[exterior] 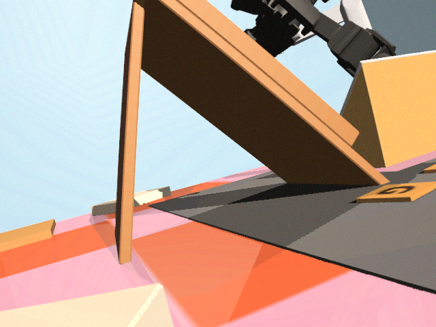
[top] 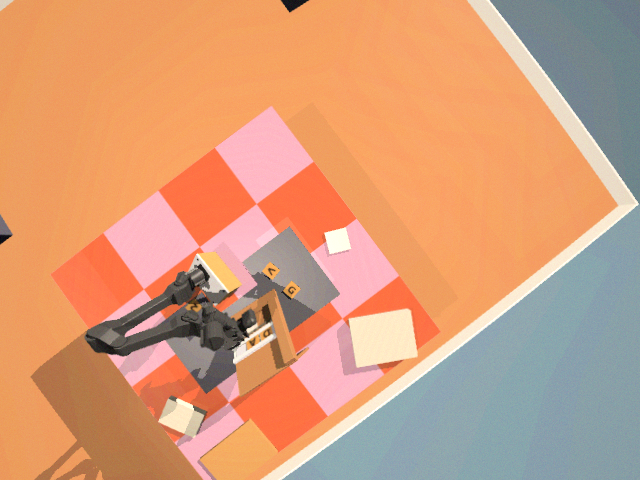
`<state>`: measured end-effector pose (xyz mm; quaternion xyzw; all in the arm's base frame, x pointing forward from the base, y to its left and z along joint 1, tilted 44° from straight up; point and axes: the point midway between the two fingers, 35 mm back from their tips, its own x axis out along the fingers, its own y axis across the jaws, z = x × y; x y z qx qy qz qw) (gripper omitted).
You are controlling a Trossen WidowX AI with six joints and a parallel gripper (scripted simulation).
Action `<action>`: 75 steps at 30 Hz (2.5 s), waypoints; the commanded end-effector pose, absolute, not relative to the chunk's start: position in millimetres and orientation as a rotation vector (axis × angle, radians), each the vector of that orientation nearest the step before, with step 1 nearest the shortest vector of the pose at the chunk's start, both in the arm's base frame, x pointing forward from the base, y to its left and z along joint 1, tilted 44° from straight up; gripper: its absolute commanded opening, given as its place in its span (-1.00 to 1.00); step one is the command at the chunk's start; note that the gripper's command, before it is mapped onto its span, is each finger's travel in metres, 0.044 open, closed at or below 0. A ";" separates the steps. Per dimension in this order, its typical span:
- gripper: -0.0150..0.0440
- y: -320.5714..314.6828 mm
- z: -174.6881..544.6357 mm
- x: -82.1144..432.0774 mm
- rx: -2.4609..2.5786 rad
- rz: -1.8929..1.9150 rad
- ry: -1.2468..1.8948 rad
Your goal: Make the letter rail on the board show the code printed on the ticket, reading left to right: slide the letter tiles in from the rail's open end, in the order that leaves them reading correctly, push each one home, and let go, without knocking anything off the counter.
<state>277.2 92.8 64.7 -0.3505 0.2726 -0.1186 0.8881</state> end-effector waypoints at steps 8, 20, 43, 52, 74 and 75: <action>-0.49 92.8 64.5 277.4 -0.728 -0.246 0.566; -0.49 91.2 65.7 301.2 -0.648 -0.330 0.900; -0.49 69.5 96.3 306.4 -0.626 -0.510 1.220; -0.49 68.0 94.1 311.7 -0.626 -0.510 1.220; -0.49 62.5 90.1 320.3 -0.626 -0.511 1.219; -0.49 62.2 89.9 320.7 -0.626 -0.511 1.219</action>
